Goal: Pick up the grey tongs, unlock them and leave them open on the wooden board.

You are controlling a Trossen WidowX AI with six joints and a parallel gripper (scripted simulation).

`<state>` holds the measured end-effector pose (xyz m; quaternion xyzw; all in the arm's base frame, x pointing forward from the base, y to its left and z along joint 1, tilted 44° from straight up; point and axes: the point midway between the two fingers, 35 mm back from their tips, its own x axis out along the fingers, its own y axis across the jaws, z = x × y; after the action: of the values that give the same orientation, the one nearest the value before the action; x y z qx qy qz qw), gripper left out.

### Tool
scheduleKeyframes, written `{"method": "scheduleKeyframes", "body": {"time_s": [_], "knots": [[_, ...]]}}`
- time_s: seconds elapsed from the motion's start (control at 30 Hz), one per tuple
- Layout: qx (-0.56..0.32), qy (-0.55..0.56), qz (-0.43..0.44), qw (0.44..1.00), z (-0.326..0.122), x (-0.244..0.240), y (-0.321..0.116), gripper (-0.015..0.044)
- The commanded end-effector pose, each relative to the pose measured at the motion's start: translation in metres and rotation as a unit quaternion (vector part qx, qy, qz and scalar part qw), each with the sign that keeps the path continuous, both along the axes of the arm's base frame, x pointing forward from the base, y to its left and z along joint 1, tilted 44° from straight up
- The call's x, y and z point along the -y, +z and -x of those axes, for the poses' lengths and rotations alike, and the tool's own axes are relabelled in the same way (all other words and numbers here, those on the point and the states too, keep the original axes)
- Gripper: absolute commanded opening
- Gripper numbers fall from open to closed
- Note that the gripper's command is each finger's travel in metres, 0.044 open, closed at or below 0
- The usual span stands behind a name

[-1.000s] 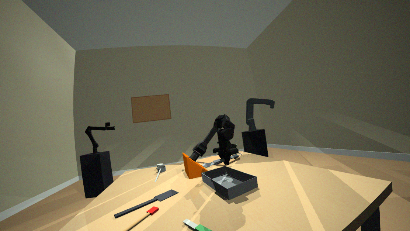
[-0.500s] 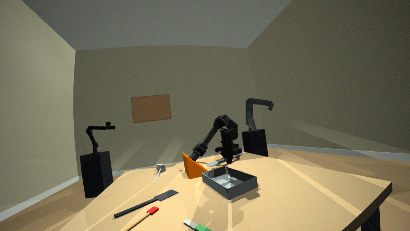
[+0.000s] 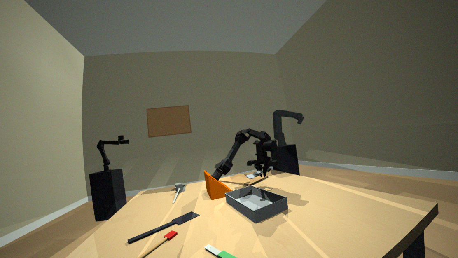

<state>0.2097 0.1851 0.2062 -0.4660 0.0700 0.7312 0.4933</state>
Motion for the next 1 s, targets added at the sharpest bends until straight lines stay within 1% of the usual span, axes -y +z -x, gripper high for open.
{"method": "scheduleKeyframes", "body": {"time_s": [0.0, 0.4, 0.8, 0.97], "knots": [[0.029, 0.024, -0.001, 0.999, 0.020, -0.006, 0.017, -0.0150], [0.109, 0.108, -0.017, 0.988, 0.086, -0.014, 0.058, -0.0150], [0.179, 0.184, -0.049, 0.965, 0.149, 0.000, 0.089, -0.0150], [0.187, 0.193, -0.054, 0.962, 0.156, 0.003, 0.092, -0.0150]]}}
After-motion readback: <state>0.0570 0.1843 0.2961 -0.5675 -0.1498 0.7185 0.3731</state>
